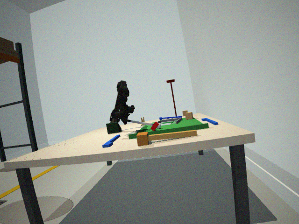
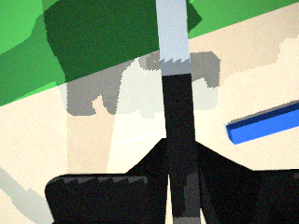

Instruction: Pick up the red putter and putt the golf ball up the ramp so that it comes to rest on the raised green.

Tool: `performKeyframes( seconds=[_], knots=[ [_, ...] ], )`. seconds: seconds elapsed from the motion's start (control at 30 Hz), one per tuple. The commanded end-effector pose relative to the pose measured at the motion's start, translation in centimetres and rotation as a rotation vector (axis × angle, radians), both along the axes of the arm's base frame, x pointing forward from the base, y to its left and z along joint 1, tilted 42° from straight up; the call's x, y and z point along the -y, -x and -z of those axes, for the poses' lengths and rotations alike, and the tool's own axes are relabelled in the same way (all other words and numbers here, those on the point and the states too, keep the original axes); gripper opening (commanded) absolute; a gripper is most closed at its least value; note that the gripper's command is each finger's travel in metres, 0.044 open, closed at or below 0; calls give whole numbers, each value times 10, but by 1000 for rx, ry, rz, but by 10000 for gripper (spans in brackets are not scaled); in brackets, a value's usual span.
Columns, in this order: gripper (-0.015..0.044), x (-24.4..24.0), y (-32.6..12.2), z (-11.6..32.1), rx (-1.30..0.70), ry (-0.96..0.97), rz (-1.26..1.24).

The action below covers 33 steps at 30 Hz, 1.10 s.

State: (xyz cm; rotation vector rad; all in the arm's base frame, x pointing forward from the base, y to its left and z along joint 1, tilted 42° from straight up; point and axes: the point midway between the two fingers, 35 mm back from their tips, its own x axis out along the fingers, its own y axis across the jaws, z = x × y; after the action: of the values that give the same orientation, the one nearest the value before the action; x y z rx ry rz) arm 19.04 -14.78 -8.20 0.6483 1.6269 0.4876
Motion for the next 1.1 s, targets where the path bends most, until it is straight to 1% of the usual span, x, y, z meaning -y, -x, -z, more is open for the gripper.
performKeyframes(
  seconds=[0.0,0.27,0.33,0.53,0.7,0.87,1.07],
  knots=[
    [0,10,1,8,4,10,4],
    [0,7,2,7,2,3,4],
    [0,2,-1,1,2,4,4],
    [0,-51,-18,-48,3,10,6],
    [0,-94,-19,-79,4,2,4],
    [0,-94,-19,-82,4,2,4],
    [0,-77,-22,-99,3,3,4]
  ],
)
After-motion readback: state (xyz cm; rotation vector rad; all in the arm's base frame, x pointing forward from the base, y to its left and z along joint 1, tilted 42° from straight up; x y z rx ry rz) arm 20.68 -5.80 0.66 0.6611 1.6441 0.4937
